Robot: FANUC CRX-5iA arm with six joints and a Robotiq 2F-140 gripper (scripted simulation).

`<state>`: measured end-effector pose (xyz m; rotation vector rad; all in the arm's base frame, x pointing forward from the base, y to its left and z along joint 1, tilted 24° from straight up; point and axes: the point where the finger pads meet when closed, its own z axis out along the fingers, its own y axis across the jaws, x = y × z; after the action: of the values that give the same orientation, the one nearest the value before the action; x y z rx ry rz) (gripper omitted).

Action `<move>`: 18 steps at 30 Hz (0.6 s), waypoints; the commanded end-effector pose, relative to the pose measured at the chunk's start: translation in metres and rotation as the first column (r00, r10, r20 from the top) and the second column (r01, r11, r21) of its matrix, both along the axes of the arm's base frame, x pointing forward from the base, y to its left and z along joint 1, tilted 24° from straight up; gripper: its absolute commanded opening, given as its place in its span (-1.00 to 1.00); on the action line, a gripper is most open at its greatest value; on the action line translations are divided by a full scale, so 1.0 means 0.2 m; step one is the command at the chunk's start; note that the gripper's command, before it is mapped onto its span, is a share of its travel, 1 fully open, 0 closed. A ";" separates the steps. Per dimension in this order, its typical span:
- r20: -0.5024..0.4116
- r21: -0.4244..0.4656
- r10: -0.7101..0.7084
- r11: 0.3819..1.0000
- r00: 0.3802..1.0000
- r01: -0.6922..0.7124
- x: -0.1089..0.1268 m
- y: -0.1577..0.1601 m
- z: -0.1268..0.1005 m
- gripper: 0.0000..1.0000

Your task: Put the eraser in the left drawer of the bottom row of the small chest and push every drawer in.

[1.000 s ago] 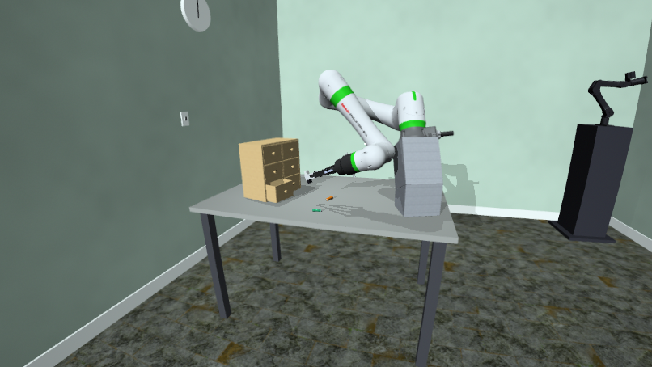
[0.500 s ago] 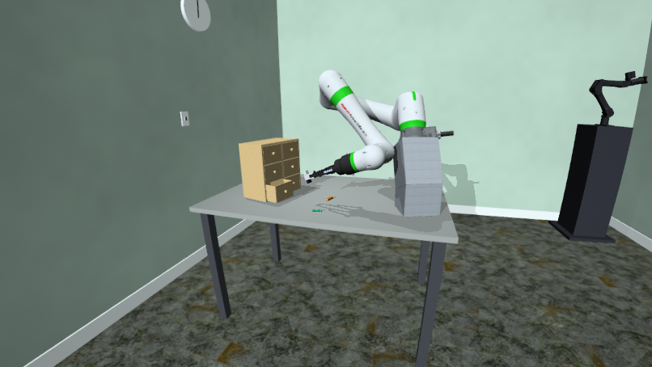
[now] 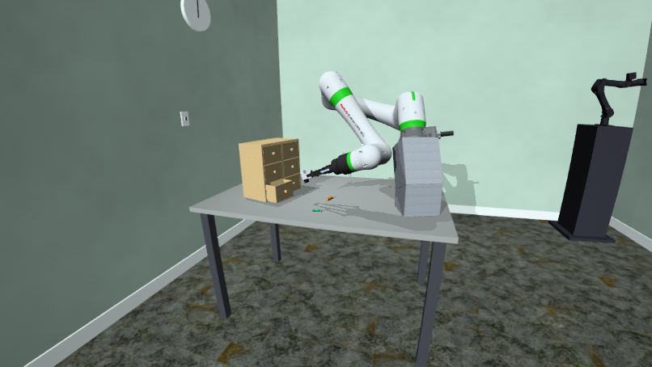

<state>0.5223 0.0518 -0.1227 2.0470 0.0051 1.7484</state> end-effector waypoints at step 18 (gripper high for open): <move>0.000 0.000 0.001 1.000 1.000 -0.001 0.29 -0.06 0.07 -0.77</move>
<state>0.5700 0.0411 -0.1109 2.0458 0.0048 1.7486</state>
